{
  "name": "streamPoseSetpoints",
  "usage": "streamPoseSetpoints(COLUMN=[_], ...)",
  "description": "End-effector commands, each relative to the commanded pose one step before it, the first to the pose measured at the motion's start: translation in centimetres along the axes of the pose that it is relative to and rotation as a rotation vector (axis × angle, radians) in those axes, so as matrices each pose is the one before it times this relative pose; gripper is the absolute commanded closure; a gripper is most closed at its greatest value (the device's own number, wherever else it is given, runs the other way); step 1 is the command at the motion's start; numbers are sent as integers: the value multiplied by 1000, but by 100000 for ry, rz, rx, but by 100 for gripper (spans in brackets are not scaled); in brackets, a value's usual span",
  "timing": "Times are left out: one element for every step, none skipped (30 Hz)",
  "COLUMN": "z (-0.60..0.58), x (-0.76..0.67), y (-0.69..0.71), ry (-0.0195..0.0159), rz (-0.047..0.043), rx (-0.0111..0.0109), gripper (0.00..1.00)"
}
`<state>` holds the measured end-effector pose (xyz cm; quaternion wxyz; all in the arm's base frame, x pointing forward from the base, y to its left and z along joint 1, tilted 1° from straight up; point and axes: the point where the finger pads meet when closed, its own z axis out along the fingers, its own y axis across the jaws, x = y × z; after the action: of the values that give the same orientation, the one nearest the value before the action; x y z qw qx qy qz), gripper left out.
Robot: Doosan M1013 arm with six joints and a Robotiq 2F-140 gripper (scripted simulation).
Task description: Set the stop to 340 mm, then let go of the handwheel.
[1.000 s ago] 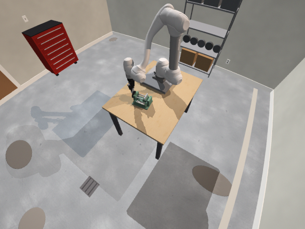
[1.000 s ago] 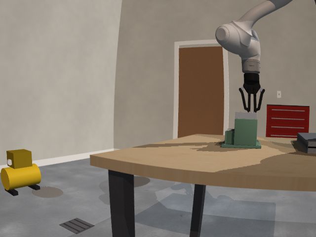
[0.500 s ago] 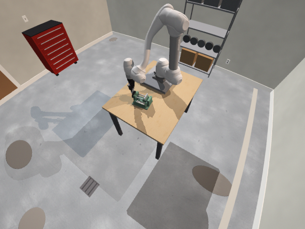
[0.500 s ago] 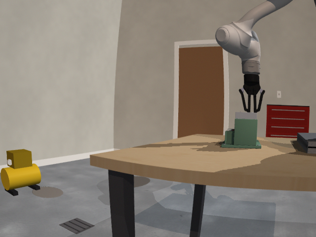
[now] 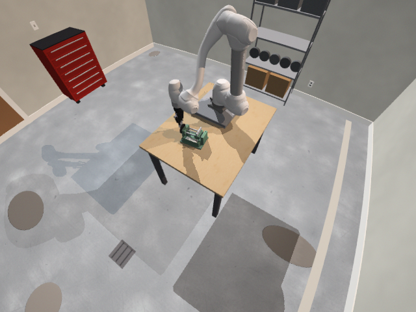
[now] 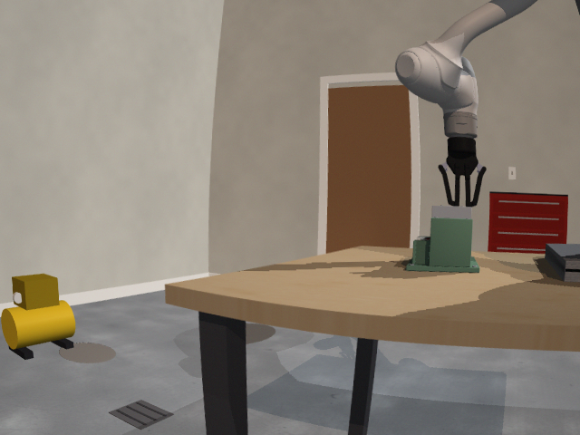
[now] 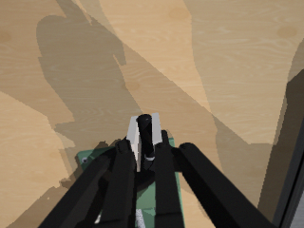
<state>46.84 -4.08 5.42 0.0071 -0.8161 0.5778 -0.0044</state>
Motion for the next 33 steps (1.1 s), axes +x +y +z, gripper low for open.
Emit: streamPoseSetpoints(z=[338,16,16,16,15,15,14,14,13,13,12,12,0,0,12,11,11,10,10,10,9,9,9,8,8,8,7,7,7,0,0,6,6], x=[-137,0,0,0,0,0,0,0,0,0,0,0,0,0,0,0,0,0,0,0,0,0,0,0,0,0,0,0,0,0,0,0,0], y=[-22,-4,-4,-4,-4,-4,-4,-4,-3,-3,-3,-3,0,0,-3,-3,-3,-3,-3,-2,-2,-2,-2,-2,-2,-2,-2,-2,-2,0,0,-2,-2], ry=[-226,0,0,0,0,0,0,0,0,0,0,0,0,0,0,0,0,0,0,0,0,0,0,0,0,0,0,0,0,0,0,0,0], rz=[-22,0,0,0,0,0,0,0,0,0,0,0,0,0,0,0,0,0,0,0,0,0,0,0,0,0,0,0,0,0,0,0,0], rx=[282,0,0,0,0,0,0,0,0,0,0,0,0,0,0,0,0,0,0,0,0,0,0,0,0,0,0,0,0,0,0,0,0], gripper=[96,96,96,96,96,96,96,96,96,96,96,96,96,96,96,96,96,96,96,96,96,96,96,96,96,96,96,96,96,96,96,96,96])
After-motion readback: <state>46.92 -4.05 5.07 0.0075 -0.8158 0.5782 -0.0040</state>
